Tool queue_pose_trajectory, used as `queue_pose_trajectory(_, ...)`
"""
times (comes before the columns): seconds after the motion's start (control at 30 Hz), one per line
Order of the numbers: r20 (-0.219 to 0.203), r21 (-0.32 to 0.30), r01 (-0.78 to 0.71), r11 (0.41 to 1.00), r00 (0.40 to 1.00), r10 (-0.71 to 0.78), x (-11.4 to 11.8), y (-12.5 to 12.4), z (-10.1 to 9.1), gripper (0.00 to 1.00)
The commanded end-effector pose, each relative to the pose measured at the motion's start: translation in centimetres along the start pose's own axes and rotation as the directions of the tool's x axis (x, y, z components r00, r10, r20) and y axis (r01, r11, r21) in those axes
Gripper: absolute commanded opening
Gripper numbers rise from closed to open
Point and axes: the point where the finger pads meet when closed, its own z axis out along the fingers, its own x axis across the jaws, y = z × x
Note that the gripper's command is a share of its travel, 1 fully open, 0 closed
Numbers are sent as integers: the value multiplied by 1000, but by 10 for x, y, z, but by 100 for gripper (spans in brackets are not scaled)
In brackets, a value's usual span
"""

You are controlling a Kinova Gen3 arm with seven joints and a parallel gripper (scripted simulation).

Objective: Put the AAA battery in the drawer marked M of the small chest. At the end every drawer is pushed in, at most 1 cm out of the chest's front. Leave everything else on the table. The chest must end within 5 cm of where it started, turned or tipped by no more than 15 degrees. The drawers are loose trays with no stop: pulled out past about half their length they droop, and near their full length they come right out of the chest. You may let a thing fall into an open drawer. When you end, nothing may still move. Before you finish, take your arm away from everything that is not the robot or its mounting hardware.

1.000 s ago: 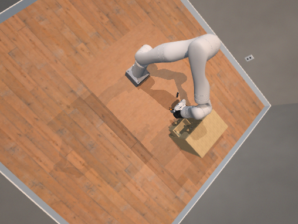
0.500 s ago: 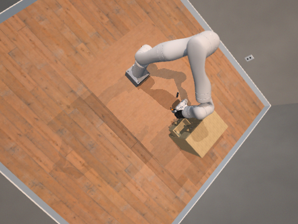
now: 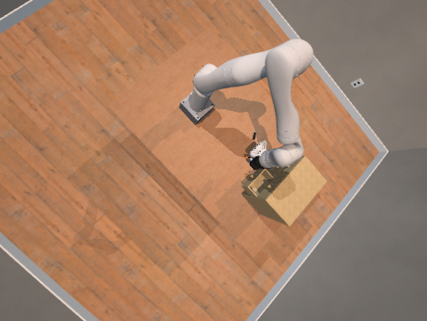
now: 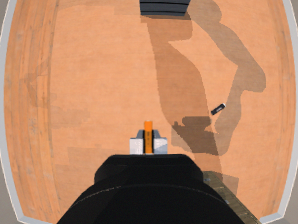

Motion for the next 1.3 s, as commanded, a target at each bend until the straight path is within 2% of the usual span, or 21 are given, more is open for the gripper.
queue_pose_trajectory(0.0,-2,-11,-1,1000,1000,1,1,-2,-3,24)
queue_pose_trajectory(0.23,-3,-114,-1,993,1000,1,1,-3,-3,24)
queue_pose_trajectory(0.5,-5,-271,-1,963,1000,0,2,-5,-2,24)
queue_pose_trajectory(0.57,-5,-271,-1,963,1000,0,2,-5,-2,24)
queue_pose_trajectory(0.87,0,-448,-2,894,1000,2,1,-7,-2,24)
queue_pose_trajectory(1.27,-2,-549,-2,836,1000,1,3,-8,-1,24)
